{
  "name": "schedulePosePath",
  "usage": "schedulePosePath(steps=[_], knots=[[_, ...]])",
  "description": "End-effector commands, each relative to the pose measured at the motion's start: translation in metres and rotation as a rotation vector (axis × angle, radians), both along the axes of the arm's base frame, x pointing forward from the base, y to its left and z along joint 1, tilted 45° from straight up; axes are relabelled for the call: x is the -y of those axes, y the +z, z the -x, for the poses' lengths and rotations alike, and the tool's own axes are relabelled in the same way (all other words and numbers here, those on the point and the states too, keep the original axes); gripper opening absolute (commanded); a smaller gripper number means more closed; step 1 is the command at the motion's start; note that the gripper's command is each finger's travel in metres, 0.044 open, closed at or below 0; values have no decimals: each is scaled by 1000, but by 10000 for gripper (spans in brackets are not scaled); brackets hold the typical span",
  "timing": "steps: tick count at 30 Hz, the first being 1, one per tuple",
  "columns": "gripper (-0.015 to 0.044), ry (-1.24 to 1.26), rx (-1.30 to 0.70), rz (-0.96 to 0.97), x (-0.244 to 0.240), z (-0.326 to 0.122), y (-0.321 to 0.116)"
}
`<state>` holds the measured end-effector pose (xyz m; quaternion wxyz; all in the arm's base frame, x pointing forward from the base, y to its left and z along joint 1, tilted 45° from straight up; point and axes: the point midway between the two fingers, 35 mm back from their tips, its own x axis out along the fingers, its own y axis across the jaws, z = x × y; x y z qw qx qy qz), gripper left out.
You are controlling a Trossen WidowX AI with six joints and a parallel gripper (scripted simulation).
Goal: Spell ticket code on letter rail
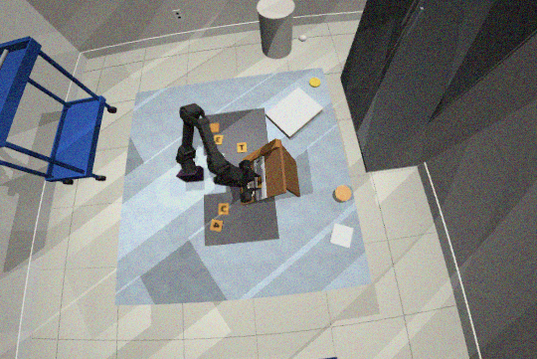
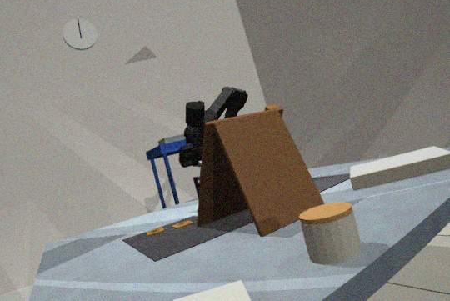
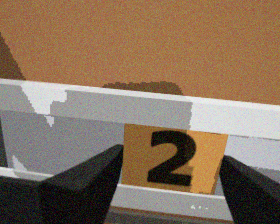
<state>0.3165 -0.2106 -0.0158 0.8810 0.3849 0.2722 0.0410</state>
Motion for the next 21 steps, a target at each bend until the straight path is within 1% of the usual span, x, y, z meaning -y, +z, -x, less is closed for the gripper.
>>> schedulePosePath(steps=[1,21], knots=[[0,-4,-5,-5,-3,0,1],[0,-4,-5,-5,-12,-2,10]])
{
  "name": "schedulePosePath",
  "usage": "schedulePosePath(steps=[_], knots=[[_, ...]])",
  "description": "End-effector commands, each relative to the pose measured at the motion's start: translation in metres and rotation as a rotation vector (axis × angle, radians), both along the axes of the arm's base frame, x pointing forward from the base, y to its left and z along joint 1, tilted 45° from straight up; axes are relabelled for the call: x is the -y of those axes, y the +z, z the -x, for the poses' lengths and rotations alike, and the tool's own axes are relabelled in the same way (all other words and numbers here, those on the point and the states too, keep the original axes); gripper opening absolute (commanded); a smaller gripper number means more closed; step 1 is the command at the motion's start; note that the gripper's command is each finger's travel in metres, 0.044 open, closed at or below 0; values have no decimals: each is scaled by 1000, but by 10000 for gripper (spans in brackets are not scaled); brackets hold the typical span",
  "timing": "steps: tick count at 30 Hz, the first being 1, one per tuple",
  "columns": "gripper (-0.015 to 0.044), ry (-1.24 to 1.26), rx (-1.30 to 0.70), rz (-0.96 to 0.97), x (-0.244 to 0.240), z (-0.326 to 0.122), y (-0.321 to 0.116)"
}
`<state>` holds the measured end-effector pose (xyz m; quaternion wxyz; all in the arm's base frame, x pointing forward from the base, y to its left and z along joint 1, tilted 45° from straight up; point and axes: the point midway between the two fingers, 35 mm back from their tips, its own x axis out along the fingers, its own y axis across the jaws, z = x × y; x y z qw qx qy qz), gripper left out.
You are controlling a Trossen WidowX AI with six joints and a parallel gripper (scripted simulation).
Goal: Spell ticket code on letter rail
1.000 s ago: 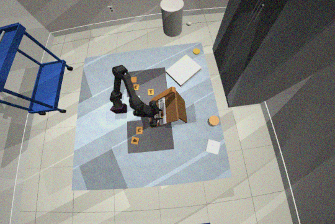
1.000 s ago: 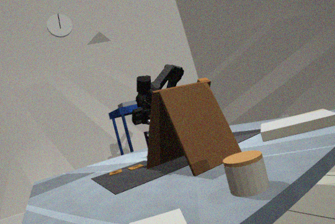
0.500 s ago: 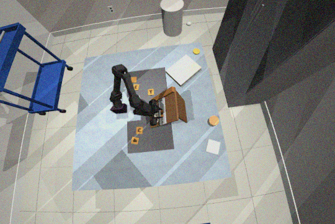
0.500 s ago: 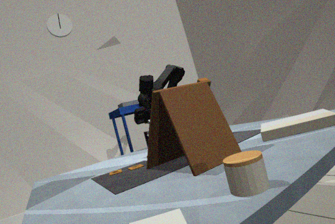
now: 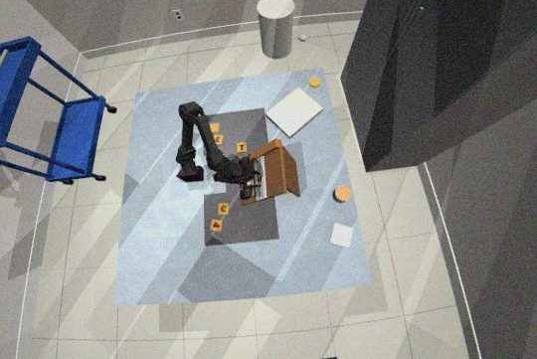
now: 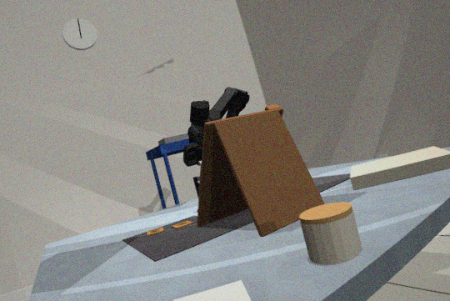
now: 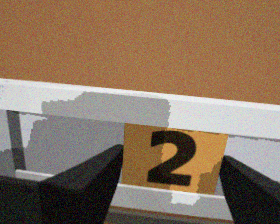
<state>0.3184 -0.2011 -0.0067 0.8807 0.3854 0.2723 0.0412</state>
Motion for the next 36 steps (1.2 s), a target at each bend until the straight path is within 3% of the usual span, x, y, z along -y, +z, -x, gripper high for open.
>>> schedulePosePath(steps=[1,36], knots=[[0,-4,-5,-4,-3,0,1],[0,-4,-5,-6,-18,-3,17]])
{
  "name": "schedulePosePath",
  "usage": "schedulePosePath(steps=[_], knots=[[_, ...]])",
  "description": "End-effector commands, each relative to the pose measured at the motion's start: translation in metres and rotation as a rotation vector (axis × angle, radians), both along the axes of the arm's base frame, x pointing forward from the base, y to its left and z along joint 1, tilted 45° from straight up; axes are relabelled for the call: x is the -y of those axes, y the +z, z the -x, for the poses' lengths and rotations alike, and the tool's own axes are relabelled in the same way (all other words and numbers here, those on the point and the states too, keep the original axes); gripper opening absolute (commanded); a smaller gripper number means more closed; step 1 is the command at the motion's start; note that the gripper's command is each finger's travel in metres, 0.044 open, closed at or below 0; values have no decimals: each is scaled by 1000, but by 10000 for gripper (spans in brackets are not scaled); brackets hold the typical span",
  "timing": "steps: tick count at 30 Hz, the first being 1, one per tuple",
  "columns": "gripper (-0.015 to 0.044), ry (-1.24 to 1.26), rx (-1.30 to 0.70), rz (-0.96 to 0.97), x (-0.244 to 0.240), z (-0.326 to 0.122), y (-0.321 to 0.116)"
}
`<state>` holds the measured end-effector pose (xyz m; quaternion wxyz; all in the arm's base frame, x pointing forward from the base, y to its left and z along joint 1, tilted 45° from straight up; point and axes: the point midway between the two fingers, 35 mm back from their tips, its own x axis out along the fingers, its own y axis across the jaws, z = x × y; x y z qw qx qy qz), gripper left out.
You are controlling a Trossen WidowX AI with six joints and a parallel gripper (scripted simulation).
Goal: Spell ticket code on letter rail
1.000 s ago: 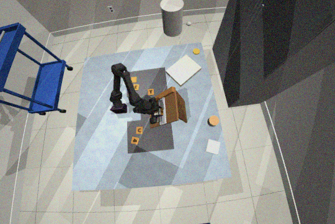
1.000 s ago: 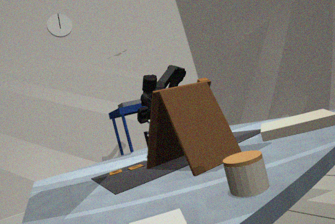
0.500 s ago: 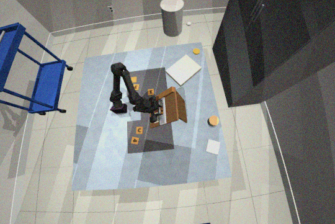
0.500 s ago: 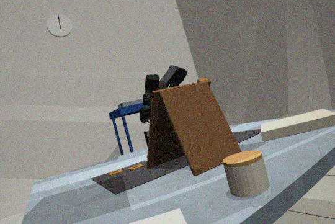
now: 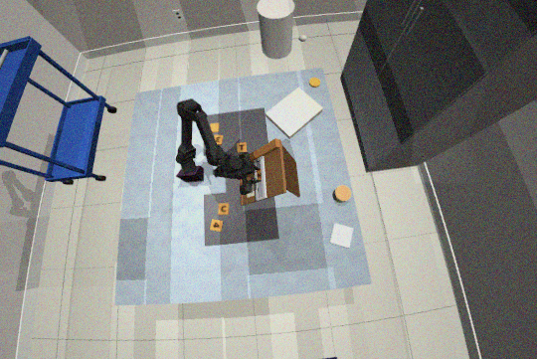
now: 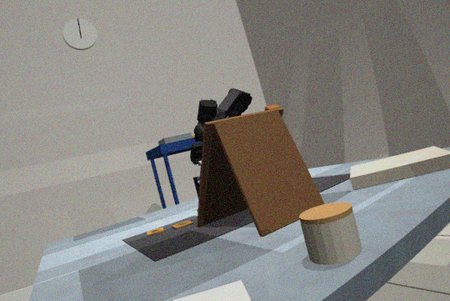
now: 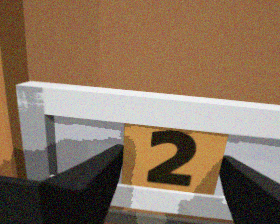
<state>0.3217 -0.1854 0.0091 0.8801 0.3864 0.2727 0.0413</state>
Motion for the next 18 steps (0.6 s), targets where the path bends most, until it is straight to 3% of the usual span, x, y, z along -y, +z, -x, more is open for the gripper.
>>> schedulePosePath(steps=[1,18], knots=[[0,-4,-4,-3,-2,0,2],[0,-4,-4,-4,-10,-2,9]])
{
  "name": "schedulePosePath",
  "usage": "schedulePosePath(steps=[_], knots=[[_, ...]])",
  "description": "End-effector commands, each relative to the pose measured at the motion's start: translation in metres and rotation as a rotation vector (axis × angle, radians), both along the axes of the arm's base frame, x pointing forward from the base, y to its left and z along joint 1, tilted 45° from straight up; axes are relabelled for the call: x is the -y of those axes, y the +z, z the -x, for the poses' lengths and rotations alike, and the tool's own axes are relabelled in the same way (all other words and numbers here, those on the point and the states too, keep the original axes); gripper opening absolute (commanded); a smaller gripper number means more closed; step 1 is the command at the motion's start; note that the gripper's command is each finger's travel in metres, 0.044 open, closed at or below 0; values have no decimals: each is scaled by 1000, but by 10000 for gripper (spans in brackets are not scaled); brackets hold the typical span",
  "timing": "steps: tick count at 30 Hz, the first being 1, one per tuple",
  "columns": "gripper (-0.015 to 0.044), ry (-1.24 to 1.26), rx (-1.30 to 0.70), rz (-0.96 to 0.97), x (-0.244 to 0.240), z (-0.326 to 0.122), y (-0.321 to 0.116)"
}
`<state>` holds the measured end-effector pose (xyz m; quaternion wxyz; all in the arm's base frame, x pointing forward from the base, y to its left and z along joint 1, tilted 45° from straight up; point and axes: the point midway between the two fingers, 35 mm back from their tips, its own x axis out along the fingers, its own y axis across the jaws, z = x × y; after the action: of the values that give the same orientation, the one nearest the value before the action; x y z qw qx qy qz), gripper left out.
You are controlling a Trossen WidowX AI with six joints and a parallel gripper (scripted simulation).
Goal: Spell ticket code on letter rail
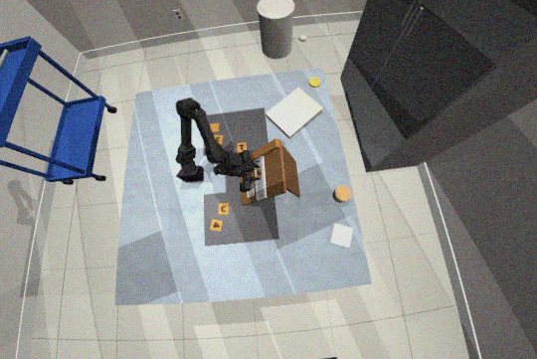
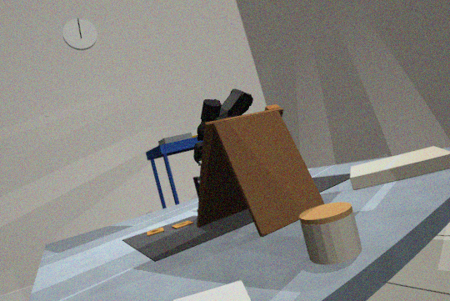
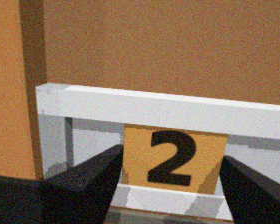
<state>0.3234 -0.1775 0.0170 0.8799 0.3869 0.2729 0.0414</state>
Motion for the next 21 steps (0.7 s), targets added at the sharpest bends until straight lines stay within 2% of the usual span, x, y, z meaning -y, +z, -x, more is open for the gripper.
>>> schedulePosePath(steps=[1,21], knots=[[0,-4,-3,-3,-2,0,2],[0,-4,-4,-4,-11,-2,10]])
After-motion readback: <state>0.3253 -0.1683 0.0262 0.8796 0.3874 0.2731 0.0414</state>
